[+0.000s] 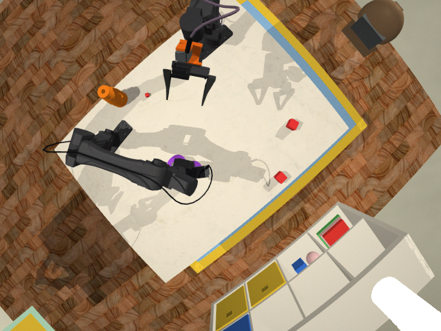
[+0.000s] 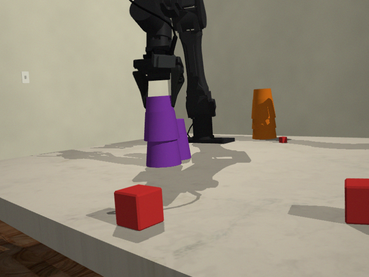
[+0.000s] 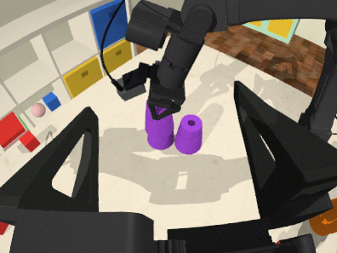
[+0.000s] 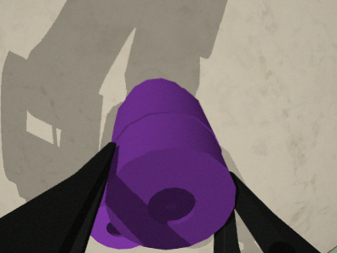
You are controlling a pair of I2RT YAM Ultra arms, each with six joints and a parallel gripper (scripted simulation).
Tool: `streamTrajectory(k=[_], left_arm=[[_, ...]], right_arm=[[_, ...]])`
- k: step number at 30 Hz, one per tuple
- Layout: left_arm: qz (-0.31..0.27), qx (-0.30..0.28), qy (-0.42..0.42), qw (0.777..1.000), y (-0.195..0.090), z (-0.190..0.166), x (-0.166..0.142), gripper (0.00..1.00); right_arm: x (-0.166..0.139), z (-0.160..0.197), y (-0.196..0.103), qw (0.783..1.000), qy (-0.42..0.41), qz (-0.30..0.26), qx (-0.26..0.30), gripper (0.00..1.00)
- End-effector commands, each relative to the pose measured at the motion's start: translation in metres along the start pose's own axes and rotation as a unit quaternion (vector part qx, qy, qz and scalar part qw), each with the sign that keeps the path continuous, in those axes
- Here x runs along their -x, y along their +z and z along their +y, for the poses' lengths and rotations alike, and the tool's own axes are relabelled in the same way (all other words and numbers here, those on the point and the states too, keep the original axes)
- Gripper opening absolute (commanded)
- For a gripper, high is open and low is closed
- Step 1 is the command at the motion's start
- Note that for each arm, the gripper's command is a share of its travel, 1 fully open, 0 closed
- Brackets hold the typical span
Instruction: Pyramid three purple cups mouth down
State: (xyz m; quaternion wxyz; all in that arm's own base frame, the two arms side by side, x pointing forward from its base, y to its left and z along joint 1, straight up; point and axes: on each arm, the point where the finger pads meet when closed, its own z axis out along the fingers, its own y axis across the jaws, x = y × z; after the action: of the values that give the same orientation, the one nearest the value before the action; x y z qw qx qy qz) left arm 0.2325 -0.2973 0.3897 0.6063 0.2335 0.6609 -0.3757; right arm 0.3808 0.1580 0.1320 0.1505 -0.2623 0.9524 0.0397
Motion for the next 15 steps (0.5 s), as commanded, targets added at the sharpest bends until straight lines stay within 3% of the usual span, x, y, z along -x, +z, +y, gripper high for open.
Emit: streamTrajectory(k=[1,15], left_arm=[[-0.003,0.0,0.004,1.0,-0.005,-0.002,0.004,1.0],[-0.003,0.0,0.004,1.0,-0.005,-0.002,0.004,1.0]], right_arm=[[0.012,-0.002,-0.027,1.0,0.0,-0.025,0.004,0.0],[0.025,-0.002,-0.066,1.0,0.001,-0.02,0.005,0.0]])
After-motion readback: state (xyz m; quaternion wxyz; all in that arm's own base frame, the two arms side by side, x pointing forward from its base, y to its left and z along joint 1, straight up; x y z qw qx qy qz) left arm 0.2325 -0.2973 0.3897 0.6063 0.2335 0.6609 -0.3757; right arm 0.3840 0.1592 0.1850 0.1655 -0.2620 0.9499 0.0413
